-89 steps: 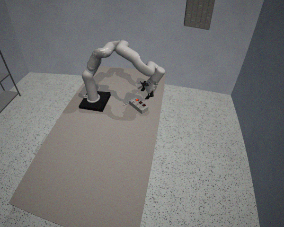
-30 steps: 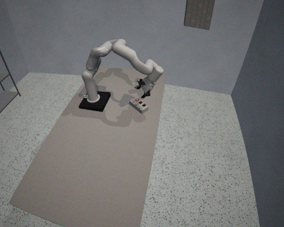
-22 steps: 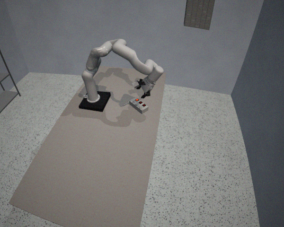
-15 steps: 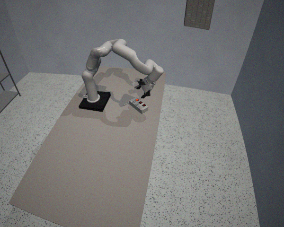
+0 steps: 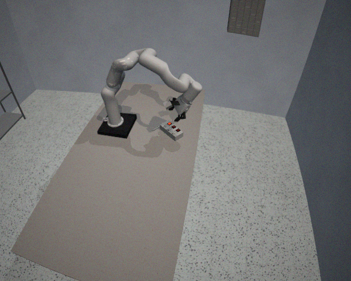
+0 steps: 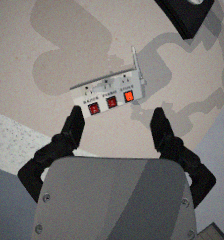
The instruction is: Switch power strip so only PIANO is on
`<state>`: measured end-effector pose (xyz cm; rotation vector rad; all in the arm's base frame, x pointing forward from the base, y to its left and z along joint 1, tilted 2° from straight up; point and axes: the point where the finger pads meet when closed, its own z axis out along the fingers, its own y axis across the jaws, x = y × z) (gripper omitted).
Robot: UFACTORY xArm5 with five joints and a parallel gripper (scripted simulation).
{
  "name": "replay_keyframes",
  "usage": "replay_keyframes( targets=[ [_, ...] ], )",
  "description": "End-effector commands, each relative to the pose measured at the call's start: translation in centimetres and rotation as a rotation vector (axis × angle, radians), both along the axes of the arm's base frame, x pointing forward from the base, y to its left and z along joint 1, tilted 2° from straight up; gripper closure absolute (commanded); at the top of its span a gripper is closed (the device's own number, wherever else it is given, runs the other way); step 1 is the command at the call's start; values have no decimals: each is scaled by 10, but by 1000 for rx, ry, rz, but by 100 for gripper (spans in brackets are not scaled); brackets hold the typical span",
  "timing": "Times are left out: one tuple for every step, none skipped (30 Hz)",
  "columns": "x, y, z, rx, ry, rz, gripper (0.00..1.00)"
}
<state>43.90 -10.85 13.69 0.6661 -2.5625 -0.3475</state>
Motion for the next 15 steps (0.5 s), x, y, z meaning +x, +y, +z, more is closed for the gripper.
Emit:
replay_keyframes(
  targets=[
    [0,0,1,-18,-18,-21,0],
    [-1,1,2,-36,-34,-46,0],
    [-2,2,2,-63,-58,-83,0],
    [-4,3,2,-95,-89,-130,0],
    [-7,5,2,-130,-126,-187,0],
    [-7,5,2,-130,-126,-187,0],
    [-10,7,2,-166,-167,-252,0],
    [-10,7,2,-166,-167,-252,0],
    [-10,7,2,-166,-167,-252,0],
    [-15,9,1,-200,-211,-322,0],
    [-15,9,1,-200,-211,-322,0],
    [-19,11,1,-231,-255,-394,0],
    [-19,11,1,-231,-255,-394,0],
    [-19,11,1,-231,-255,-394,0],
    [-19,11,1,-231,-255,-394,0]
  ],
)
